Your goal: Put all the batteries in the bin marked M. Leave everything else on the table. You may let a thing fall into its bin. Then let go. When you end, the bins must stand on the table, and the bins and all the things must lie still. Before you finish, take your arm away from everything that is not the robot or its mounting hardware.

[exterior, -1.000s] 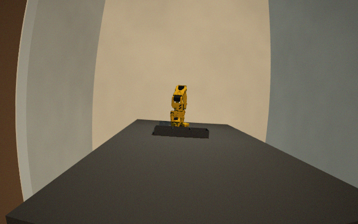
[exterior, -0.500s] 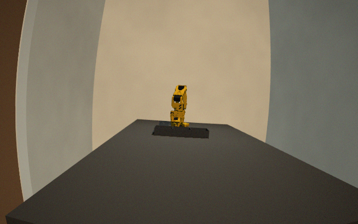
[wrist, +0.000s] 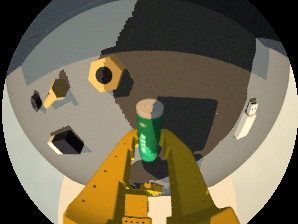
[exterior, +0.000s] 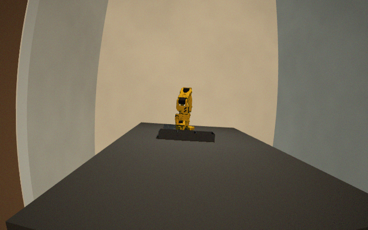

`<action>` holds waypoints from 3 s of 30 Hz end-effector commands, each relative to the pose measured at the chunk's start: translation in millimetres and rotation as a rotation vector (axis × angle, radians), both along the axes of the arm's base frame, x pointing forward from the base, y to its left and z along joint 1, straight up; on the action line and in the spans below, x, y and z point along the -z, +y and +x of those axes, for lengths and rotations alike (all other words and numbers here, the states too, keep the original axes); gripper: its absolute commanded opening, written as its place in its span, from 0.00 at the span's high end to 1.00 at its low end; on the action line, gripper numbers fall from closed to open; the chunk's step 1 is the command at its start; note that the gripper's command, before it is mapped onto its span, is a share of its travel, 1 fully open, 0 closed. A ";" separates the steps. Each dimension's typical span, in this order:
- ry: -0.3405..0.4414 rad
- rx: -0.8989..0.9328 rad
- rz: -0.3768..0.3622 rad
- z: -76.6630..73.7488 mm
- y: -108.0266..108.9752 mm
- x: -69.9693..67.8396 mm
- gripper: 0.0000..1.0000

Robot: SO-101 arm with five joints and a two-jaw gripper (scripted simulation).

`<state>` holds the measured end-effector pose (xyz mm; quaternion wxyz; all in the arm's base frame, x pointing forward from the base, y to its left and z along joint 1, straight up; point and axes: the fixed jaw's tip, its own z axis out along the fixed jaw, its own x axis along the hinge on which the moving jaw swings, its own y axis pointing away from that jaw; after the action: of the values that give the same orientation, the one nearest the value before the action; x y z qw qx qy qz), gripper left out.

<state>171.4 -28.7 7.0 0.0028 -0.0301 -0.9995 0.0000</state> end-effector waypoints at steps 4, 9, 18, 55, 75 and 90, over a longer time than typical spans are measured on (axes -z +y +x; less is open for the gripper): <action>-0.017 0.000 -0.003 2.9 -2.2 -7.2 1.00; -0.017 0.000 -0.003 3.9 -3.5 -19.5 1.00; -0.017 0.000 -0.003 3.2 -5.0 -40.0 1.00; -0.076 -0.069 -0.008 29.4 19.8 -59.3 1.00; -0.099 -0.095 -0.008 40.2 29.2 -62.9 1.00; -0.144 -0.146 -0.002 60.2 48.8 -69.3 1.00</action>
<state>222.7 15.7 65.4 -0.0407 0.0399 -0.9984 0.0008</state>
